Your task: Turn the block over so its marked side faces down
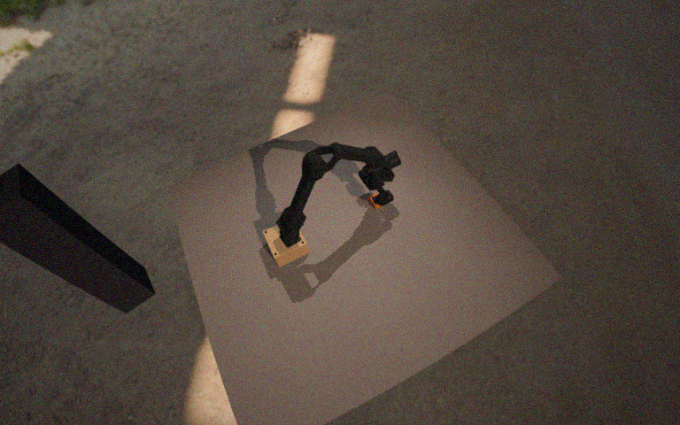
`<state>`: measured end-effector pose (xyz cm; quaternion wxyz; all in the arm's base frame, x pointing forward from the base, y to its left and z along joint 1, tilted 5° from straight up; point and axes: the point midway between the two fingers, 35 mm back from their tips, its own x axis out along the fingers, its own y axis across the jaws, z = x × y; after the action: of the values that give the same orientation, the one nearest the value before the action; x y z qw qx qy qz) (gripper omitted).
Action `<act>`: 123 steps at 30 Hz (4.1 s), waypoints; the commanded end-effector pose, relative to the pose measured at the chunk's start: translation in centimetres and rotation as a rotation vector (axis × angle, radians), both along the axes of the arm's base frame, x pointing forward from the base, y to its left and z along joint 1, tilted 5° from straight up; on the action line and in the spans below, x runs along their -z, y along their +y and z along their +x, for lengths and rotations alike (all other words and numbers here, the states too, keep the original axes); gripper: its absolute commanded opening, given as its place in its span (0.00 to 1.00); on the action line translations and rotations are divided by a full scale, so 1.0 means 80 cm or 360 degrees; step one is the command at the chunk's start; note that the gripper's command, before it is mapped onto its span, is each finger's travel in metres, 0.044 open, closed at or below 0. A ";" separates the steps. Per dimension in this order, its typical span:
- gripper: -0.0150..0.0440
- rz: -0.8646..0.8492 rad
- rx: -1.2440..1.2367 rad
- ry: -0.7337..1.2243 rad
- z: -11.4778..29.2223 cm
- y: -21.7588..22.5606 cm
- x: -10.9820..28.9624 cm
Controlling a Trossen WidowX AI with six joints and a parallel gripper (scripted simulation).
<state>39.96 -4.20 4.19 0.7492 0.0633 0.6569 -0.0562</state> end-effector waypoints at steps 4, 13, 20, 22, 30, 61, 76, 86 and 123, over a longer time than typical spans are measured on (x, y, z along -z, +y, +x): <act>1.00 -0.0006 -0.0009 0.0008 0.000 0.000 0.015; 1.00 -0.0006 -0.0009 0.0008 0.002 0.000 0.033; 0.87 -0.0006 -0.0009 0.0008 0.003 0.000 0.037; 0.78 -0.0006 -0.0009 0.0008 0.003 0.000 0.037; 0.69 -0.0006 -0.0009 0.0008 0.003 0.000 0.037; 0.25 -0.0034 -0.0009 -0.0145 0.003 -0.001 0.007; 0.25 -0.0095 -0.0004 -0.0499 0.005 -0.001 0.016; 0.25 -0.0133 0.0002 -0.0735 -0.001 0.000 0.015; 0.25 -0.0261 0.0026 -0.1507 0.013 0.001 0.056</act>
<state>41.47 -4.11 0.51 0.9673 0.0298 0.2399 -0.0772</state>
